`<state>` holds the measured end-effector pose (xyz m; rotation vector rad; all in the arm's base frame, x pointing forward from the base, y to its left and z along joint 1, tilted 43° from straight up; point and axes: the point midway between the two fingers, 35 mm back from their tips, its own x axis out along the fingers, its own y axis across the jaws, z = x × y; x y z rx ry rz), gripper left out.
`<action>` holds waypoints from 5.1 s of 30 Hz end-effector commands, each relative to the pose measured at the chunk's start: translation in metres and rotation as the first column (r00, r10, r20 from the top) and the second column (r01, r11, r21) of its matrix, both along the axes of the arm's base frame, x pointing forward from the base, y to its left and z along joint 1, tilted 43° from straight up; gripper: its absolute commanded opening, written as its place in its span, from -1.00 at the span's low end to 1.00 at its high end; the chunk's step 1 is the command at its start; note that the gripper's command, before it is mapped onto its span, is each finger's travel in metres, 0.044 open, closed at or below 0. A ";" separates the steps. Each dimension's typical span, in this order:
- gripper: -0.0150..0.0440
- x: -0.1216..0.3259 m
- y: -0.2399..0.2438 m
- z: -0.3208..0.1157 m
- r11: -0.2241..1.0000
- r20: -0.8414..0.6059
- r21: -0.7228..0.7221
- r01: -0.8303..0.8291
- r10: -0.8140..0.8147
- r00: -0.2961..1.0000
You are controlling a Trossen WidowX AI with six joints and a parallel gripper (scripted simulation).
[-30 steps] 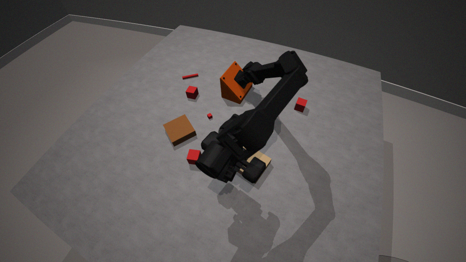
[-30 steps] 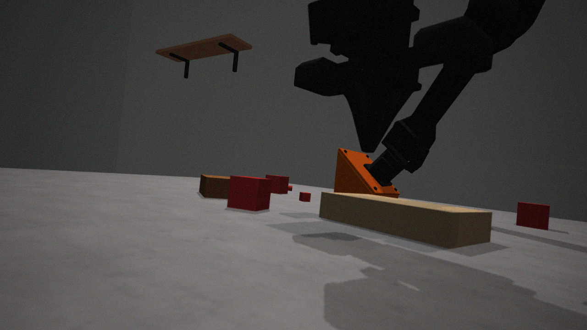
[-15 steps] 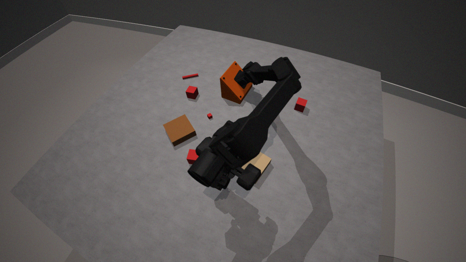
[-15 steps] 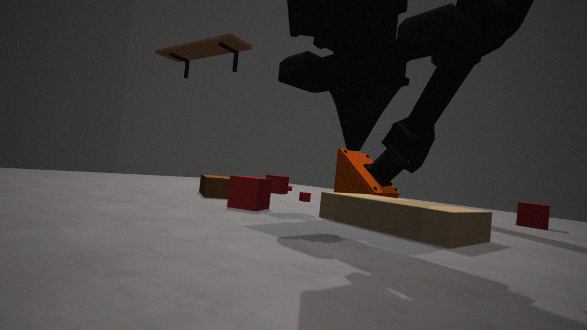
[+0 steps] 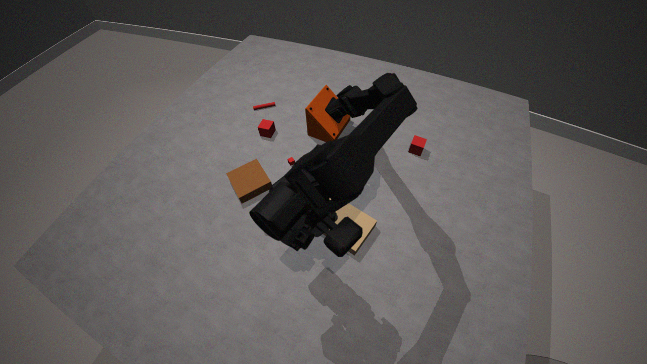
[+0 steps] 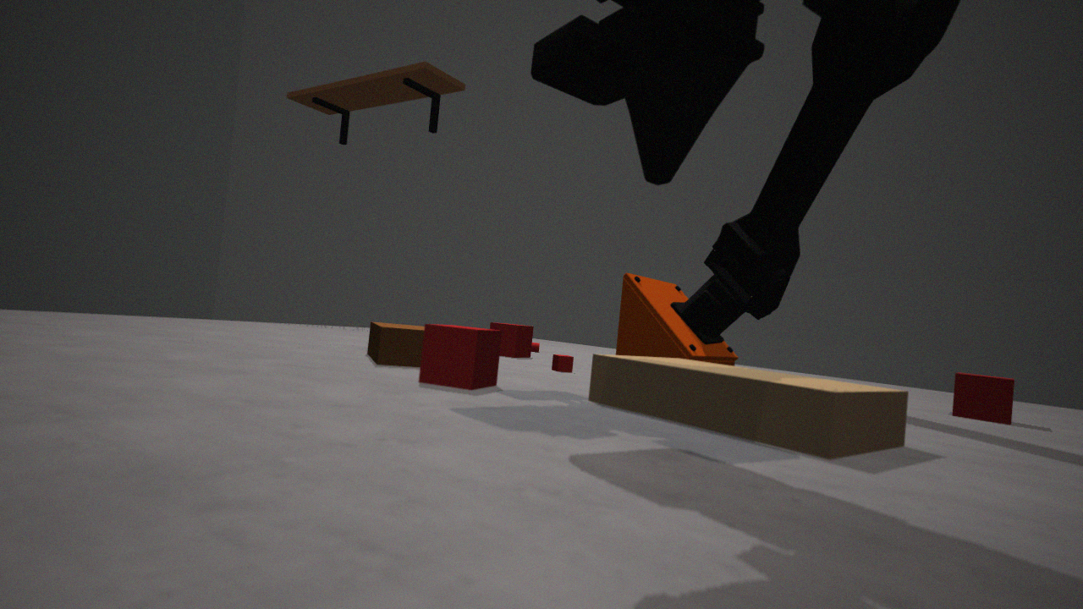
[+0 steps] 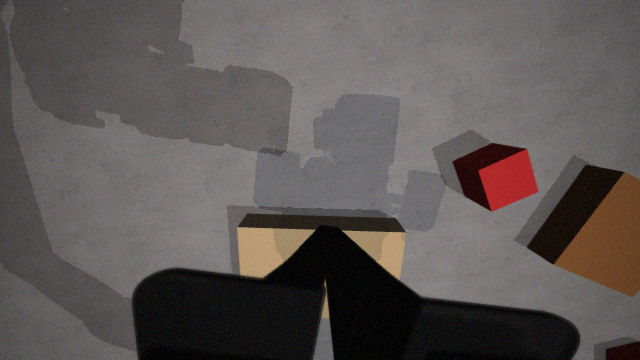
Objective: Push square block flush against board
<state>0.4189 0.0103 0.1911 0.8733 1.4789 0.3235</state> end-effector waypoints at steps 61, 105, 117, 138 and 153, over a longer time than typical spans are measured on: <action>-0.49 -0.034 -0.155 -0.189 0.702 -0.629 -0.227 0.675 -0.635 0.449; -0.49 -0.104 -0.172 -0.334 0.339 -0.747 -0.524 0.781 -0.623 -0.231; -0.49 -0.093 -0.162 -0.323 0.338 -0.747 -0.524 0.782 -0.623 -0.232; -0.49 -0.075 -0.142 -0.303 0.338 -0.747 -0.524 0.782 -0.623 -0.232; -0.49 -0.063 -0.128 -0.289 0.338 -0.748 -0.523 0.782 -0.622 -0.231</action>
